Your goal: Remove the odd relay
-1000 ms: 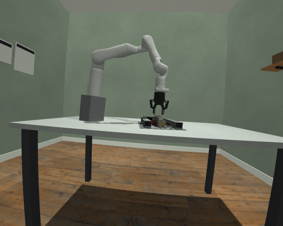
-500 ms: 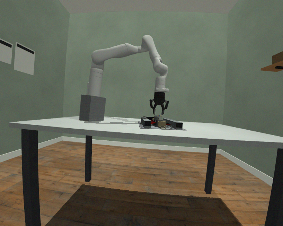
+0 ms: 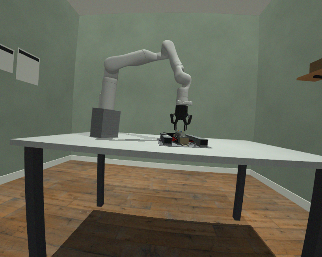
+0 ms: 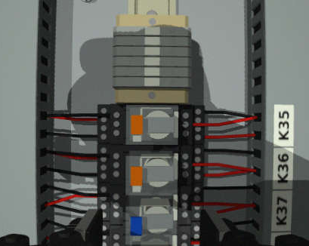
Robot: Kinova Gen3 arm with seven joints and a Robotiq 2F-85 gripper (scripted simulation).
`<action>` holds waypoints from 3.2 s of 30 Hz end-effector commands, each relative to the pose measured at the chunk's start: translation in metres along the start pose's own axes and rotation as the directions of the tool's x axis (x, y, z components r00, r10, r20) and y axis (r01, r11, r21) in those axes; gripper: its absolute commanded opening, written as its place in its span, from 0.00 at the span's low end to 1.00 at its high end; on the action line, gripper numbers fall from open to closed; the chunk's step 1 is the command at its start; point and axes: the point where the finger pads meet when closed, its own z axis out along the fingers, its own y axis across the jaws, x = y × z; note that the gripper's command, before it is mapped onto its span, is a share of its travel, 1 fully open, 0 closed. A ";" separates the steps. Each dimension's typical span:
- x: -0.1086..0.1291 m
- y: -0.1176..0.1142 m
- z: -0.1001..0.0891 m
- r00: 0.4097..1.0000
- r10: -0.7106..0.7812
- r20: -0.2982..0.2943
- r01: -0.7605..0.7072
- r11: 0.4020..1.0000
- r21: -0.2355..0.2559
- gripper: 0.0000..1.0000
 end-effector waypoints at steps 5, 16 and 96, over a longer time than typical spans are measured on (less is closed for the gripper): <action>0.000 -0.001 0.003 1.000 0.000 0.000 0.000 1.000 0.002 0.61; 0.000 -0.001 0.016 1.000 0.000 0.000 0.000 1.000 0.002 0.61; 0.000 -0.001 0.029 1.000 0.000 0.000 0.000 1.000 0.002 0.00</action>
